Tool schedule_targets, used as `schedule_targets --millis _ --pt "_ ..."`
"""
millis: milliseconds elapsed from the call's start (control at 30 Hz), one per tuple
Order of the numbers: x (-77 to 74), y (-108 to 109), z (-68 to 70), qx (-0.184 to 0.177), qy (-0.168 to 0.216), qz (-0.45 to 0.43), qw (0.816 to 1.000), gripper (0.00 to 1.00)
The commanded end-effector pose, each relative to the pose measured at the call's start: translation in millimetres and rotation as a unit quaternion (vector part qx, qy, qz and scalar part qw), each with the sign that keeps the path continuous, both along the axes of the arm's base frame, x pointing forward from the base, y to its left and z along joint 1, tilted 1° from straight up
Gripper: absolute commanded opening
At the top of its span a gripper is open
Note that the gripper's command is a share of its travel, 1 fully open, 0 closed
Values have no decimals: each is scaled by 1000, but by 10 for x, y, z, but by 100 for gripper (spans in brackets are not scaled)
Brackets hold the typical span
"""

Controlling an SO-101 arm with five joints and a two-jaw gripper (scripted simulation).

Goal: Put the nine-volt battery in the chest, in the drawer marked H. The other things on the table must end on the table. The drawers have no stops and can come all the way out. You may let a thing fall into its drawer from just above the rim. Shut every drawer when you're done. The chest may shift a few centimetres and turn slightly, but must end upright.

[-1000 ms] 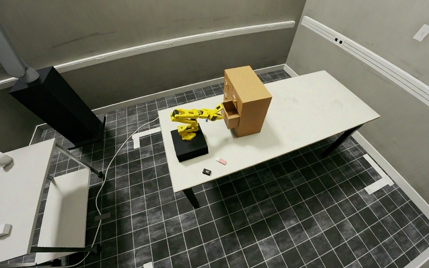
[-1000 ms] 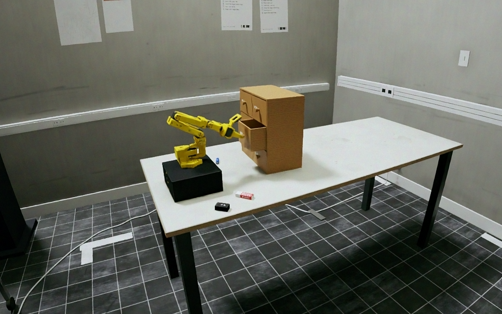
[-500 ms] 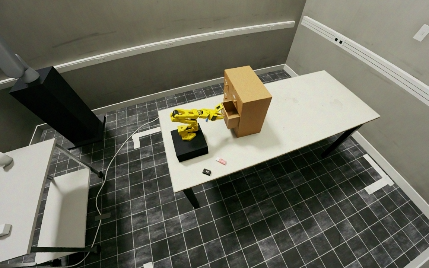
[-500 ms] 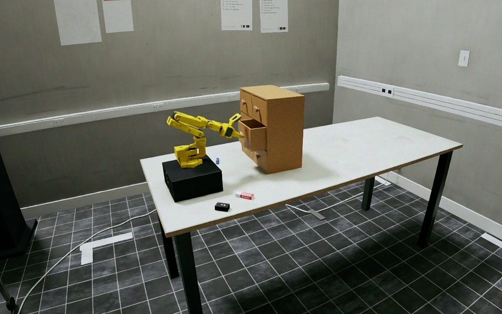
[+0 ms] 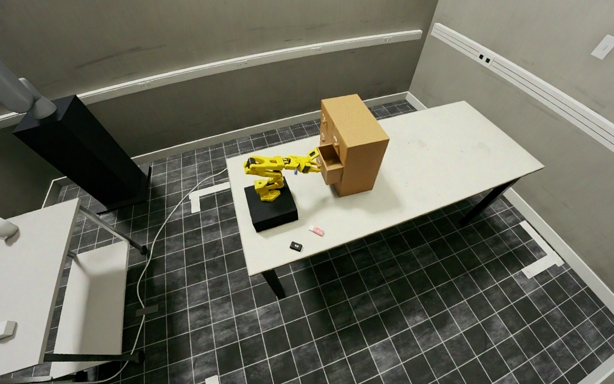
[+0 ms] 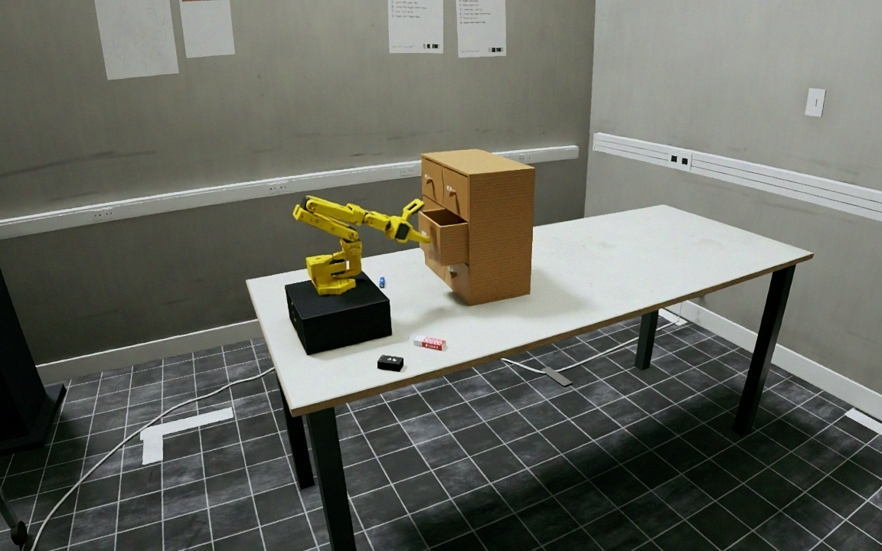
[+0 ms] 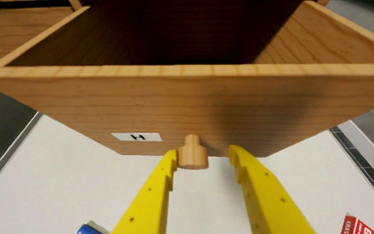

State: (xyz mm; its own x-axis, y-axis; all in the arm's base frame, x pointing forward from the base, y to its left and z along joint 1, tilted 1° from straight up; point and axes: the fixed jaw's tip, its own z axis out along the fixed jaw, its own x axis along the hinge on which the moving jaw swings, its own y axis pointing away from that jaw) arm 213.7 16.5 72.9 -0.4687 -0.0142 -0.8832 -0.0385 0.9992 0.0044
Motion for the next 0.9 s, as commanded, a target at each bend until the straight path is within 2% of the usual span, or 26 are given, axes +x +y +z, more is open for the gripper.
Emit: schedule_targets --millis 0,500,867 --pt "-14 13 -11 -3 2 5 1000 21" --pt "-268 33 17 -17 59 20 998 21" --pt "-249 54 86 -23 44 29 998 21"
